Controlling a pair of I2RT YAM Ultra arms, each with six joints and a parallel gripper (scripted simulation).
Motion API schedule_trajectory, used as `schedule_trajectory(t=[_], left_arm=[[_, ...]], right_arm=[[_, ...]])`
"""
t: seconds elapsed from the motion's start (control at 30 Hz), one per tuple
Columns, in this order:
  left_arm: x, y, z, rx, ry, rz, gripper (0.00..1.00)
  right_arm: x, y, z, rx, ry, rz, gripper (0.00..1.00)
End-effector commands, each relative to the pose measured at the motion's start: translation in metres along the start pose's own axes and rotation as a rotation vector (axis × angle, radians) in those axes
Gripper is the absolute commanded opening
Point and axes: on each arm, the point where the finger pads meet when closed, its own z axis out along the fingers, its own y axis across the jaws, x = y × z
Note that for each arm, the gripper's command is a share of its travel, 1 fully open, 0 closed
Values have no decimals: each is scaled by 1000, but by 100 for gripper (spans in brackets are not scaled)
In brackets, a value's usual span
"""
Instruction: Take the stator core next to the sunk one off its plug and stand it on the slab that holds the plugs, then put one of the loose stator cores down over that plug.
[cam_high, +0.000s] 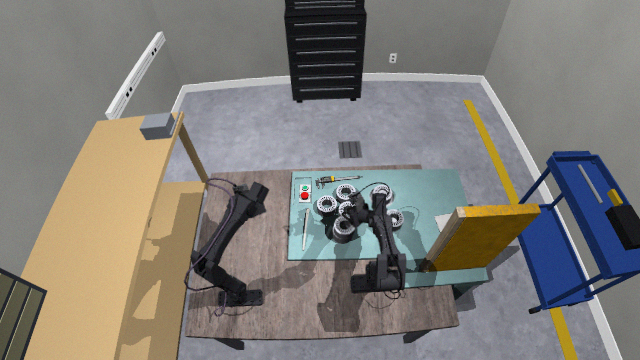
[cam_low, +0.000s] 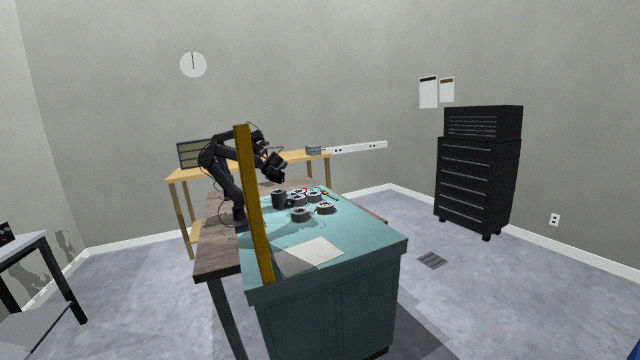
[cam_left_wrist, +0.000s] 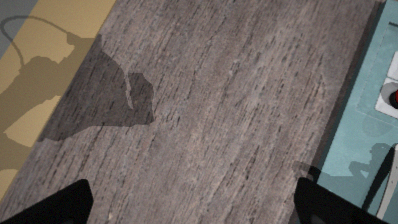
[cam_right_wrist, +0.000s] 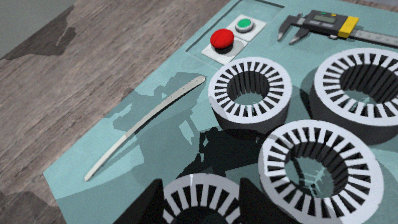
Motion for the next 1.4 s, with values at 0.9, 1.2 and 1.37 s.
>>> schedule_trajectory(t=[0.9,1.2,1.37], left_arm=[[-92,-8,1,381,-357,-40,100],[-122,3,-12,425,-519,-29,100],[-133,10,-13,446,-603,10,100]], right_arm=[[23,-126,-28,549,195,1328,37],[45,-166,-47,770,163,1654,37],[51,-179,-56,899,143,1854,37]])
